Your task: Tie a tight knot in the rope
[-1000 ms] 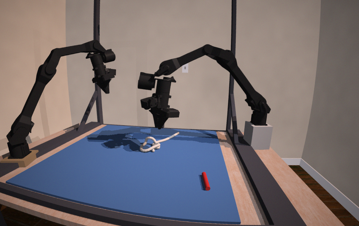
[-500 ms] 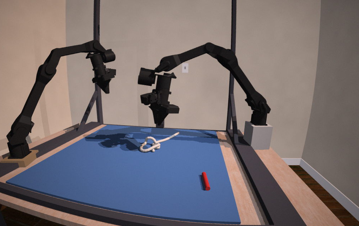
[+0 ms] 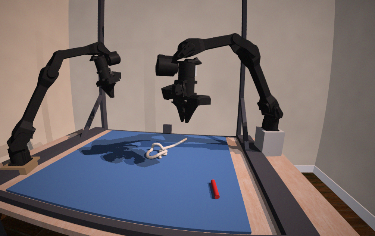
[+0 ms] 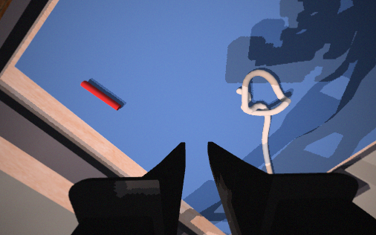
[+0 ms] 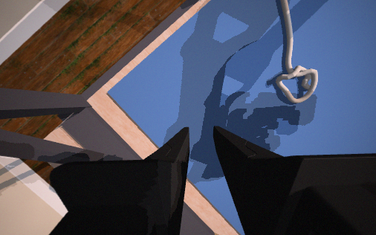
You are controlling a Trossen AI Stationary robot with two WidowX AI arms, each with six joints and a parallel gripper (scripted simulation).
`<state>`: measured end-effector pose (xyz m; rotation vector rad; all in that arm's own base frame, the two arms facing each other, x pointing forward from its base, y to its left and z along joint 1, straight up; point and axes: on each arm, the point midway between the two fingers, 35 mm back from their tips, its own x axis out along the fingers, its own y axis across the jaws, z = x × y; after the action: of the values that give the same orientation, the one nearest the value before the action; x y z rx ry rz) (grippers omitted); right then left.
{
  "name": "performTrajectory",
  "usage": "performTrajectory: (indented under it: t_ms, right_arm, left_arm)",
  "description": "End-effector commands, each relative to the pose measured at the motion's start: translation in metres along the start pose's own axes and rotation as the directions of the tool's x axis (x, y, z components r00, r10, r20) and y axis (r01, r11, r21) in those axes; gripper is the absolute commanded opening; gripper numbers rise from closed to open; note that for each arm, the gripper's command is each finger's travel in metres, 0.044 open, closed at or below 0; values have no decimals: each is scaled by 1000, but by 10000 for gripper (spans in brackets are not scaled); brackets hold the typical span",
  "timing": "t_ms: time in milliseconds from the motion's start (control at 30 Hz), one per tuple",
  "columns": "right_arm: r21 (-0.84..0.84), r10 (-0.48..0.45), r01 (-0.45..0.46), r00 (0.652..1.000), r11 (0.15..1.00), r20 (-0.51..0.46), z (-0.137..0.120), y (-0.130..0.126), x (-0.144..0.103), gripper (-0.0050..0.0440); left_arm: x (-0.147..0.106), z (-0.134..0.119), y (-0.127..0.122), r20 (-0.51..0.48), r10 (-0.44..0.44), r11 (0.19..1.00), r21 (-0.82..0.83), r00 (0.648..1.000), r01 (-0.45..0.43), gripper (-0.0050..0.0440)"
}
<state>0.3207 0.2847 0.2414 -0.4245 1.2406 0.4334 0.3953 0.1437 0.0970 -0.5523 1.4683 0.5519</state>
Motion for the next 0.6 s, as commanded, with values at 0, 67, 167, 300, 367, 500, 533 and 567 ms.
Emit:
performTrajectory:
  t_ms: [0, 67, 167, 300, 367, 500, 533, 567]
  right_arm:
    - [6, 2, -2, 1000, 1000, 29, 1, -2, -11, 100]
    - [6, 2, -2, 1000, 1000, 29, 1, -2, -11, 100]
    - [6, 2, -2, 1000, 1000, 29, 1, -2, -11, 100]
    - [6, 2, -2, 1000, 1000, 29, 1, -2, -11, 100]
    - [6, 2, -2, 1000, 1000, 29, 1, -2, -11, 100]
    - [6, 2, -2, 1000, 1000, 29, 1, -2, -11, 100]
    - [6, 2, -2, 1000, 1000, 29, 1, -2, -11, 100]
    - [6, 2, -2, 1000, 1000, 29, 1, -2, -11, 100]
  left_arm:
    - [-25, -8, 18, 3, -5, 1000, 13, 1000, 5, 100]
    - [-25, -9, 19, 1, -5, 1000, 13, 1000, 5, 100]
    - [-25, -9, 19, 1, -5, 1000, 13, 1000, 5, 100]
    - [-25, -9, 19, 2, -5, 1000, 13, 1000, 5, 100]
    - [-25, -11, 17, 5, -6, 1000, 10, 1000, 6, 100]
    - [-22, -22, 9, 22, -13, 1000, -7, 1000, 13, 100]
    - [-20, -26, 6, 29, -16, 1000, -14, 999, 16, 100]
    - [-19, -32, 2, 37, -20, 1000, -22, 999, 20, 100]
